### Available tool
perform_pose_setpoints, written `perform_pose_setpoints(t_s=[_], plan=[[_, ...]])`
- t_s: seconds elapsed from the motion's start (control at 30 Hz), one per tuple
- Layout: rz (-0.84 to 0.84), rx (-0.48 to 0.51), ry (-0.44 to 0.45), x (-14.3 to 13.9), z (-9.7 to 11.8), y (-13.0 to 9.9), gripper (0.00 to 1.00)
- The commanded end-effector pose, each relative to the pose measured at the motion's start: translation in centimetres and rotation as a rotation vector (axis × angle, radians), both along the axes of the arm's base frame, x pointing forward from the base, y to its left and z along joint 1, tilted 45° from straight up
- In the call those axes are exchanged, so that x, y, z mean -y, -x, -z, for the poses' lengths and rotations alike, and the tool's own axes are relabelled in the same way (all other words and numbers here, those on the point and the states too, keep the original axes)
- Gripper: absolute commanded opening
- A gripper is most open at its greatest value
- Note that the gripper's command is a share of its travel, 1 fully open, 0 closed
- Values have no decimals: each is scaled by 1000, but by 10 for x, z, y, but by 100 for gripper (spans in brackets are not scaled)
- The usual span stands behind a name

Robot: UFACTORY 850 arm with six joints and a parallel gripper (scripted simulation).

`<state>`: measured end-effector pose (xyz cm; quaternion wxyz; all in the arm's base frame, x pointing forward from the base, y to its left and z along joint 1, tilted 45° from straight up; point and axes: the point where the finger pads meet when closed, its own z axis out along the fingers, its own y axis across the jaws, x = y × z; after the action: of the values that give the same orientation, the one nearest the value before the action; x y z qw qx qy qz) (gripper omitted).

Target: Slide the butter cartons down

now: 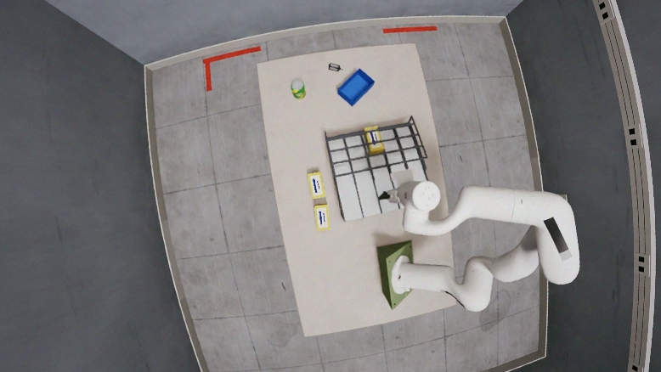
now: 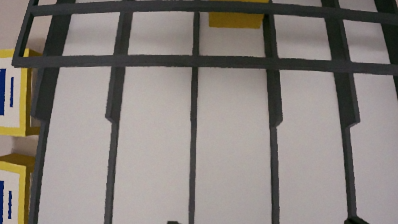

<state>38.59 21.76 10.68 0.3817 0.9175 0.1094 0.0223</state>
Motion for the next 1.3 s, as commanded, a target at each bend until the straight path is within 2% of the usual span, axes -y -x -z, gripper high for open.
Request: perform_pose_setpoints(t_s=[0.0, 0.1, 0.13, 1.23, 1.27], plan=[[-3, 4, -1, -2, -2, 0, 100], [-3, 4, -1, -2, -2, 0, 100], [-1, 2, 0, -1, -1, 0, 90], [-1, 2, 0, -1, -1, 0, 90], [42, 49, -8, -45, 46, 27, 90]])
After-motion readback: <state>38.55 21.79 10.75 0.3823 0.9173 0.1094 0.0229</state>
